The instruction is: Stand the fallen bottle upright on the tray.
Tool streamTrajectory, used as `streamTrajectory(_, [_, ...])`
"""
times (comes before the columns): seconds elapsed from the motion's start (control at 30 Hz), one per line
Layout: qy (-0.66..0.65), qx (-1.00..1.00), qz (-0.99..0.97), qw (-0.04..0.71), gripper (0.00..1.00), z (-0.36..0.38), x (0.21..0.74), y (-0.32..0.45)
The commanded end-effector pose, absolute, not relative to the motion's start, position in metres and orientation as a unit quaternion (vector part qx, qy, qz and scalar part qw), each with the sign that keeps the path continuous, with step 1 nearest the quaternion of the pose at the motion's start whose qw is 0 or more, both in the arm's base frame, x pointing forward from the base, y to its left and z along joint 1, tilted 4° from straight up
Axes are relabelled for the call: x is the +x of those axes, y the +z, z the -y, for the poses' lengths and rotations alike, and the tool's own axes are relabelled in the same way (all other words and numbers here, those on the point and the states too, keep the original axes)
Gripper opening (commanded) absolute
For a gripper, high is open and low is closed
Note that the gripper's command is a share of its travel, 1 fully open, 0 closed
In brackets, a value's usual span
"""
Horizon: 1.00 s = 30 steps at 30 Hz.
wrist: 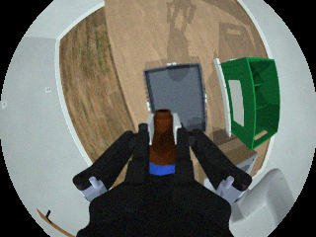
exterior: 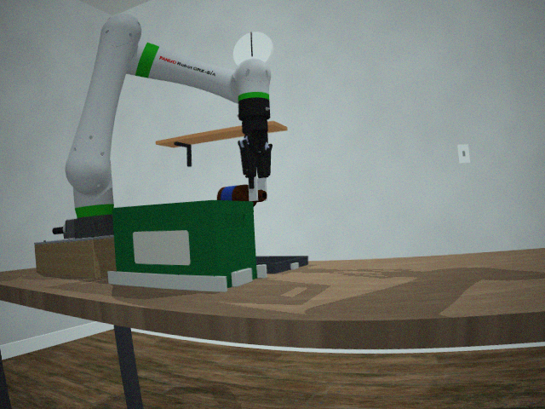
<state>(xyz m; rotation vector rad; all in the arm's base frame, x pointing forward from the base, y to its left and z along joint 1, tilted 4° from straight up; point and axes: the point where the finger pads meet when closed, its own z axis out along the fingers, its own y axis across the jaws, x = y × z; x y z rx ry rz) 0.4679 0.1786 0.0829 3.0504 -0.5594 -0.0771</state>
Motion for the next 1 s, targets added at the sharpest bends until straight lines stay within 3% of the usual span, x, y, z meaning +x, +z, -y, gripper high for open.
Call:
streamTrajectory(0.0, [-0.025, 0.983, 0.180, 0.020, 0.00, -0.1787, 0.4681, 0.0831])
streamTrajectory(0.97, [-0.022, 0.953, 0.303, 0.023, 0.00, -0.1787, 0.4681, 0.0831])
